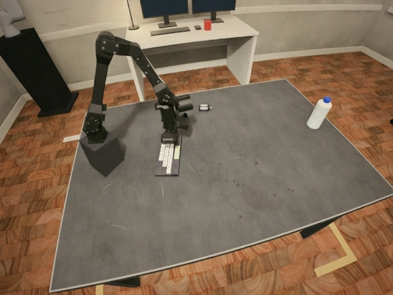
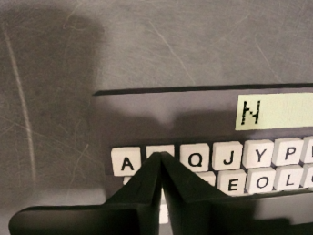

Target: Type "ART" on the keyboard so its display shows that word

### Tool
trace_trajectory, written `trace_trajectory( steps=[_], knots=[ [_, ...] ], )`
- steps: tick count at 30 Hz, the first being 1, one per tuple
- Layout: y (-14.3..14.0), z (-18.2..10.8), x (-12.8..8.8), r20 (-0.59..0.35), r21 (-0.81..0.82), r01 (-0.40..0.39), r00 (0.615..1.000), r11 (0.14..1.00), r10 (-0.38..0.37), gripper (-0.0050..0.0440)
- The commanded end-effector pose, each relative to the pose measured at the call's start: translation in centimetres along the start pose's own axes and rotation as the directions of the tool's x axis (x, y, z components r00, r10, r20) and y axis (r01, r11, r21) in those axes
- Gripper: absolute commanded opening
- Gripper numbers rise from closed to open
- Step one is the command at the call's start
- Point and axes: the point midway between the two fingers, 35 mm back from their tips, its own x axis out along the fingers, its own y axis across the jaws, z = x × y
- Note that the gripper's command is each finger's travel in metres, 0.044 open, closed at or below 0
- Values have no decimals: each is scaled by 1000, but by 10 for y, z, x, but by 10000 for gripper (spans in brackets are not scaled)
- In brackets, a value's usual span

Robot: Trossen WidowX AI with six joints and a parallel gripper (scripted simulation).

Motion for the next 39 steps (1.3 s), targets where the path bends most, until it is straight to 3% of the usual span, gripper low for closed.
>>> trace_trajectory(
  steps=[1,7,15,20,26,28,31,36,39],
  knots=[
    [3,5,-8,24,-1,-5,1000,1000,5,-50],
    [3,9,-43,35,-4,-10,999,1000,10,-50],
    [-11,4,-31,7,5,-7,1000,1000,7,-50],
    [-53,13,-31,11,15,-11,1000,1000,11,-50],
    [-136,16,-35,15,3,1,1000,1000,-1,-50],
    [-136,16,-35,15,3,1,1000,1000,-1,-50],
    [-172,8,-36,13,-1,3,1000,1000,-3,-50],
    [-184,5,-36,12,-2,3,1000,1000,-3,-50],
    [-181,1,-25,4,-8,0,1000,1000,0,-50]
  ],
)
